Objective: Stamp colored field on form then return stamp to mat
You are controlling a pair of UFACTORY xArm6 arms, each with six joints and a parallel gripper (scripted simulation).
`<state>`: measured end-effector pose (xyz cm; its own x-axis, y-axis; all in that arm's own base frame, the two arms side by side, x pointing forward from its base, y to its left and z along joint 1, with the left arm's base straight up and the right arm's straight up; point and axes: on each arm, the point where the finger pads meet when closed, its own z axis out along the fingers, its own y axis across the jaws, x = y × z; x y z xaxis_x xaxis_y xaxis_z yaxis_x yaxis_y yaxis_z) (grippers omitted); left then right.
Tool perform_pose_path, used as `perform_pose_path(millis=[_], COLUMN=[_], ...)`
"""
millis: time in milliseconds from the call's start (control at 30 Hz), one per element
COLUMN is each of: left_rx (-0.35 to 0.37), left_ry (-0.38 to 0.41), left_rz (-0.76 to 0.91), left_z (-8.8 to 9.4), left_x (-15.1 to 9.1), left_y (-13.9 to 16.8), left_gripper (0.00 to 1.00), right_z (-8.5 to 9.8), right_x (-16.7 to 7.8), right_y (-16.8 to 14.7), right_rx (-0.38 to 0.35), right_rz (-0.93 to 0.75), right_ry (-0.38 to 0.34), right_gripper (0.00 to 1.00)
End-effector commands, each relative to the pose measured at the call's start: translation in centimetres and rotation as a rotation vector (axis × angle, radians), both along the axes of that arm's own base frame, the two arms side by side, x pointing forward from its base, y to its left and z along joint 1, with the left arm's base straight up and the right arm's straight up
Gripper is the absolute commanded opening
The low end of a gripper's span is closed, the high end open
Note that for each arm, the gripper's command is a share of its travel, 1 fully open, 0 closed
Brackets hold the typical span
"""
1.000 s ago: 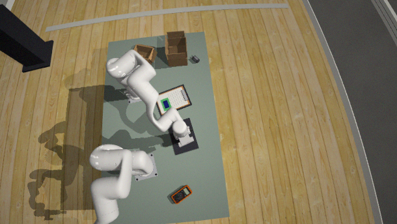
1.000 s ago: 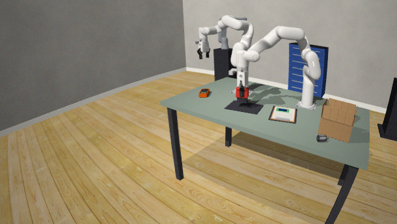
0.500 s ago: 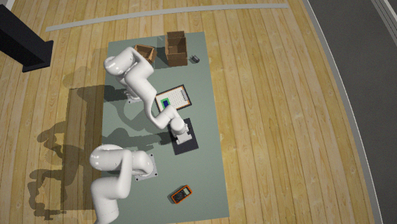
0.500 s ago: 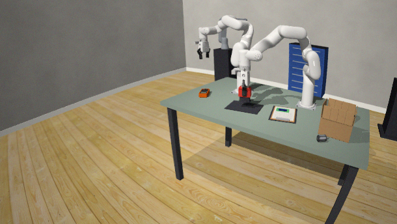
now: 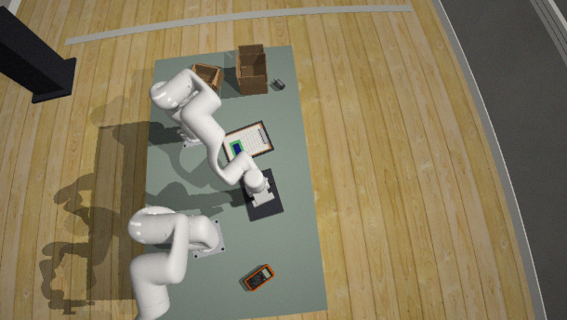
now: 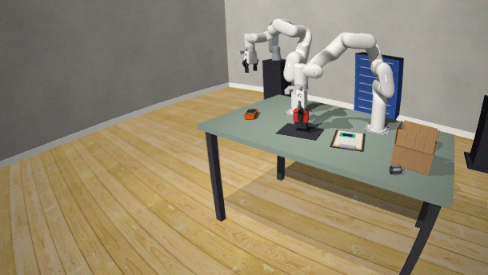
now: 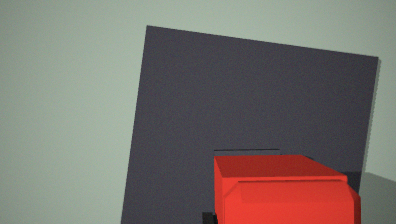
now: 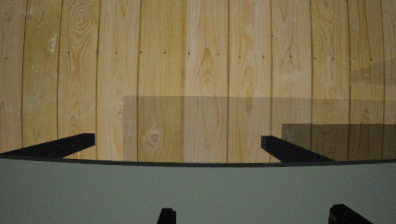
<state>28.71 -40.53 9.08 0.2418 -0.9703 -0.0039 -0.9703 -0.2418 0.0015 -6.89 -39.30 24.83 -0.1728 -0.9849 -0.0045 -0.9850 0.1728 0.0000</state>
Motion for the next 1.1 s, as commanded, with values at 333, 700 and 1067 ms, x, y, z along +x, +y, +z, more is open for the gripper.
perform_pose_path(millis=[333, 700, 1067], left_rx=[-0.003, -0.003, -0.003], left_ry=[-0.002, -0.002, -0.002], left_rz=[0.0, 0.0, 0.0], left_z=[-2.1, -2.1, -2.1], left_x=[0.1, 0.1, 0.1], left_y=[-0.1, -0.1, -0.1], left_gripper=[0.3, 0.89, 0.89], right_z=[0.2, 0.2, 0.2], right_x=[0.0, 0.0, 0.0], right_y=[-0.1, -0.1, -0.1], right_rx=[-0.004, -0.004, -0.004], right_rz=[0.0, 0.0, 0.0], right_ry=[0.001, 0.001, 0.001], right_gripper=[1.0, 1.0, 1.0])
